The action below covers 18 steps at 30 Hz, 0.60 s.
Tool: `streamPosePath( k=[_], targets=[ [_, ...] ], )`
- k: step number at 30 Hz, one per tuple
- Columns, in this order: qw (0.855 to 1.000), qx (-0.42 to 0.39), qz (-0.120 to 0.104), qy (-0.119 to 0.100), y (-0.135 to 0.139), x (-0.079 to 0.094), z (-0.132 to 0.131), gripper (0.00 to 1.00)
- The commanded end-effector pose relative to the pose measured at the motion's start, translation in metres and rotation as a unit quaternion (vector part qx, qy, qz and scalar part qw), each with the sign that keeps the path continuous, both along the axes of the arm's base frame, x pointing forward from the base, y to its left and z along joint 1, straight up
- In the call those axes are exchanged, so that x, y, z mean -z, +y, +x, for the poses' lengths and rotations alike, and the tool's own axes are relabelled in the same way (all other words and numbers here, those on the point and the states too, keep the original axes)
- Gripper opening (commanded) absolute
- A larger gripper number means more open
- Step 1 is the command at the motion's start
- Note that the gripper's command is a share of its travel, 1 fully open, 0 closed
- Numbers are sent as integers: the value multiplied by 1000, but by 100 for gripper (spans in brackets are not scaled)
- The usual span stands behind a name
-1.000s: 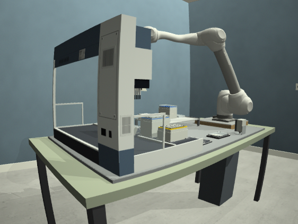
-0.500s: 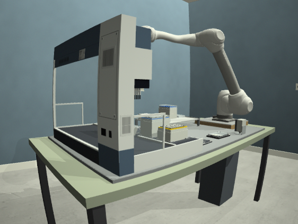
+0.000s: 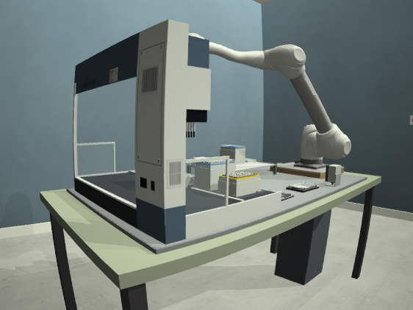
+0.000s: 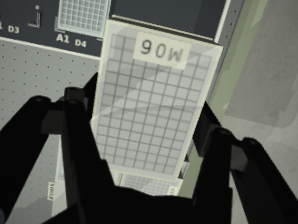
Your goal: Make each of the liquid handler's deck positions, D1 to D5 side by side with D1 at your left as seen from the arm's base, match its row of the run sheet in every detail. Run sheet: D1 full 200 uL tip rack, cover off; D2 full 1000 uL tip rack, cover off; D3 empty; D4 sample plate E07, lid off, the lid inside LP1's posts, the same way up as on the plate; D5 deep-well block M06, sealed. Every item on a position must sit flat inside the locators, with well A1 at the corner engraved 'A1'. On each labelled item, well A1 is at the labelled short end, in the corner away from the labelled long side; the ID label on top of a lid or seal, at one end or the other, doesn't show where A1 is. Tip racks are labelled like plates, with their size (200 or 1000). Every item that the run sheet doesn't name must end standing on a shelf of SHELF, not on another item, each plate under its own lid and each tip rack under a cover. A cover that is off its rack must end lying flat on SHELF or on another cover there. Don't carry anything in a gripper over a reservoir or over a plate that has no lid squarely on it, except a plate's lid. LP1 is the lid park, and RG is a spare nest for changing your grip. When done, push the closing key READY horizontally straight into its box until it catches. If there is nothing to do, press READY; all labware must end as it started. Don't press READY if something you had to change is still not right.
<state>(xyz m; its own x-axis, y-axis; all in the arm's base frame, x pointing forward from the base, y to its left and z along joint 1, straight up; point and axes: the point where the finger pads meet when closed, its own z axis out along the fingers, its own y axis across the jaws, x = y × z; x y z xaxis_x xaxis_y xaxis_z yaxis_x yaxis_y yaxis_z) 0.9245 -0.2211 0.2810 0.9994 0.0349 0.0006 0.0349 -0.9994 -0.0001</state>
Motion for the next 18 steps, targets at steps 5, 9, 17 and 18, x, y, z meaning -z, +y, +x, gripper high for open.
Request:
streamPosePath(
  k=[5, 9, 17, 18],
  targets=[
    [1000, 0, 0, 0, 0, -2, 26, 10],
    [1000, 0, 0, 0, 1, -2, 46, 10],
    [1000, 0, 0, 0, 1, -2, 81, 10],
    [1000, 0, 0, 0, 1, -2, 81, 10]
  ],
)
